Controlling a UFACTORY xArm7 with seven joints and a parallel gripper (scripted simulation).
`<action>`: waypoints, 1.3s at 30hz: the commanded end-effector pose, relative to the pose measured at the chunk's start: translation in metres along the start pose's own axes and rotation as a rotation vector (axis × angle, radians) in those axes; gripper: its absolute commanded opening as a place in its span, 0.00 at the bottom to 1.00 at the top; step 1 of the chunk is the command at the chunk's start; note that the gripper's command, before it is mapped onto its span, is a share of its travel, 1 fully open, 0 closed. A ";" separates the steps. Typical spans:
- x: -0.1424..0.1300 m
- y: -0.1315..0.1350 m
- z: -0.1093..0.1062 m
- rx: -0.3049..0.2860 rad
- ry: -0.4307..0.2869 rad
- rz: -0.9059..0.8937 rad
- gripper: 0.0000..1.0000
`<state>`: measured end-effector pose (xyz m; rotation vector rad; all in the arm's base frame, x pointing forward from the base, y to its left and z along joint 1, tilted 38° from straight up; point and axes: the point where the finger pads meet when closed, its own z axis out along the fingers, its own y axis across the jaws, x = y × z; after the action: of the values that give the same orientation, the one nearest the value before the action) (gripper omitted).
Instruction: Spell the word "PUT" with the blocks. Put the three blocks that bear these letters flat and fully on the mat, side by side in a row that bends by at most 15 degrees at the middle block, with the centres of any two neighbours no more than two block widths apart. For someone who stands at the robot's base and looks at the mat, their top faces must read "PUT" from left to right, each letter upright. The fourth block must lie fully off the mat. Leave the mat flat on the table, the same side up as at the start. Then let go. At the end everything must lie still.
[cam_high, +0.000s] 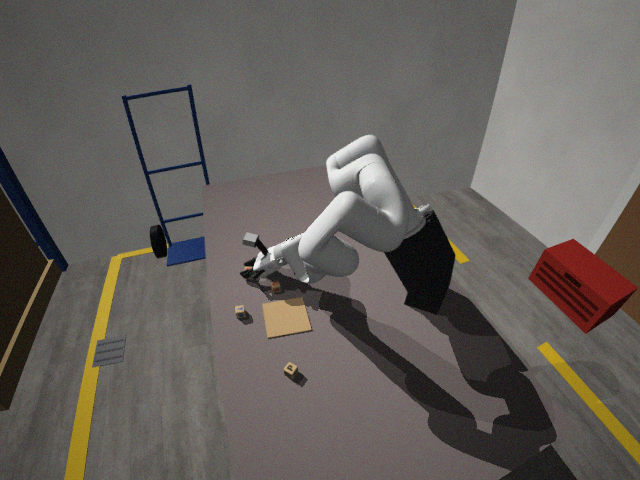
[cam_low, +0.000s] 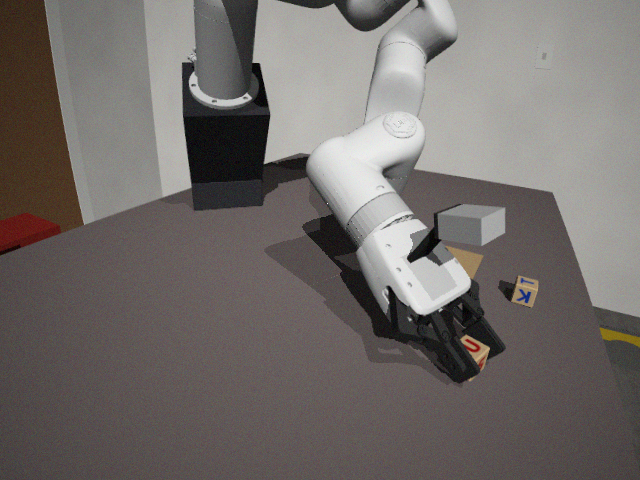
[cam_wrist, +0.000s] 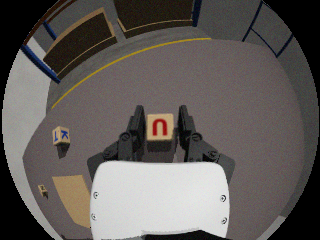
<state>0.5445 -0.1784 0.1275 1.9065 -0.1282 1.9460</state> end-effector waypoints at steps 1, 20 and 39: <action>0.001 0.000 0.000 0.000 0.002 0.001 0.47; 0.004 0.000 -0.002 0.000 0.002 0.001 0.47; 0.044 0.000 -0.026 0.000 0.002 0.001 0.47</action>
<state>0.5224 -0.1611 0.1648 1.9056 -0.1283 1.9469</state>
